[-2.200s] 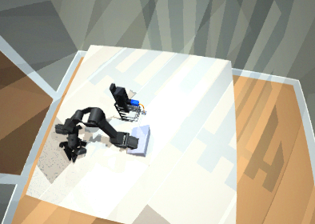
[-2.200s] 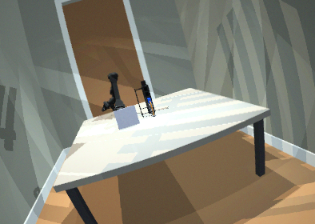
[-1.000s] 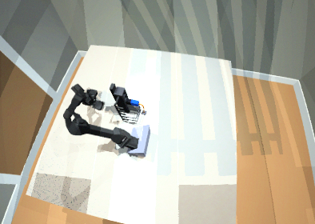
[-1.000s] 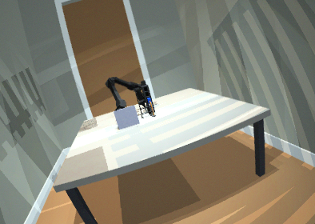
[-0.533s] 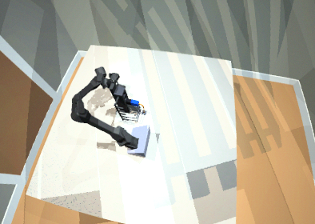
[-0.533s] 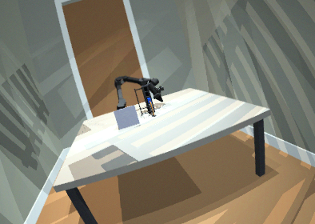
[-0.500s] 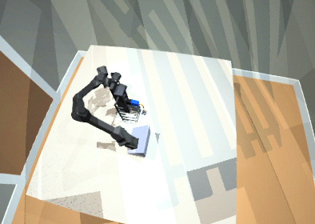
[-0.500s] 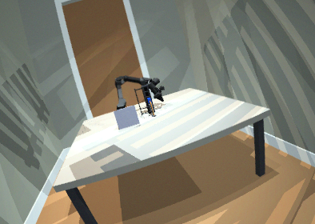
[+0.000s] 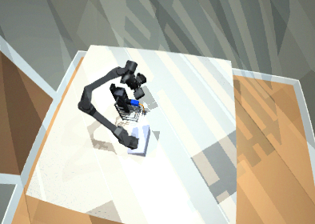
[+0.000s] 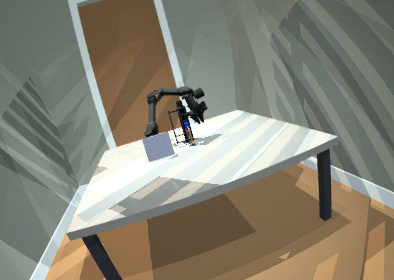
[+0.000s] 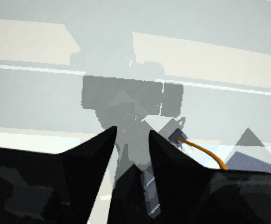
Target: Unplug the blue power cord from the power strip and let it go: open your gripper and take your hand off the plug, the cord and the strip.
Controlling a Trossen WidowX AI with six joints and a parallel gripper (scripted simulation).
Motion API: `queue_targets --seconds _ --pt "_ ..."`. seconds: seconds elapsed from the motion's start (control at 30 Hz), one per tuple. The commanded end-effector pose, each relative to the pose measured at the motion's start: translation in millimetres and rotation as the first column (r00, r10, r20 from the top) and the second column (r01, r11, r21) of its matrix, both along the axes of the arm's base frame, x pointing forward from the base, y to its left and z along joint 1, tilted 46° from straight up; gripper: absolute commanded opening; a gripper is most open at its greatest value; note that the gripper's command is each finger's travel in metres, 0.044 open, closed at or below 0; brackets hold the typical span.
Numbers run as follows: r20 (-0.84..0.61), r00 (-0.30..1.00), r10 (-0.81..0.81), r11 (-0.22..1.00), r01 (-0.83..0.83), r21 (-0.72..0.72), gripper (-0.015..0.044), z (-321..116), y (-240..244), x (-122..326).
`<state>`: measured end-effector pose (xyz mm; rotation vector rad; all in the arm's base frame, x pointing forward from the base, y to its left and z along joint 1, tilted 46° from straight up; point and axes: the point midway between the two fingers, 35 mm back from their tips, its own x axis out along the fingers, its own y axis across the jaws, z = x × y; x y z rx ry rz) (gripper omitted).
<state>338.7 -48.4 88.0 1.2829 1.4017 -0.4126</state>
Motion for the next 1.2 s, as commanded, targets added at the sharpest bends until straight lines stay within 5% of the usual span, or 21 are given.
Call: queue_targets --seconds 0.0,0.2,1.17 --pt "-0.240 0.956 -0.169 0.970 0.204 0.130 0.0160 -16.6 -28.6 -47.4" --pt "-0.517 0.802 -0.299 0.838 0.480 0.259 0.0160 -15.8 -47.9 -102.1" --pt "-0.518 0.801 -0.299 0.838 0.480 0.260 0.0160 6.5 -26.3 -97.7"
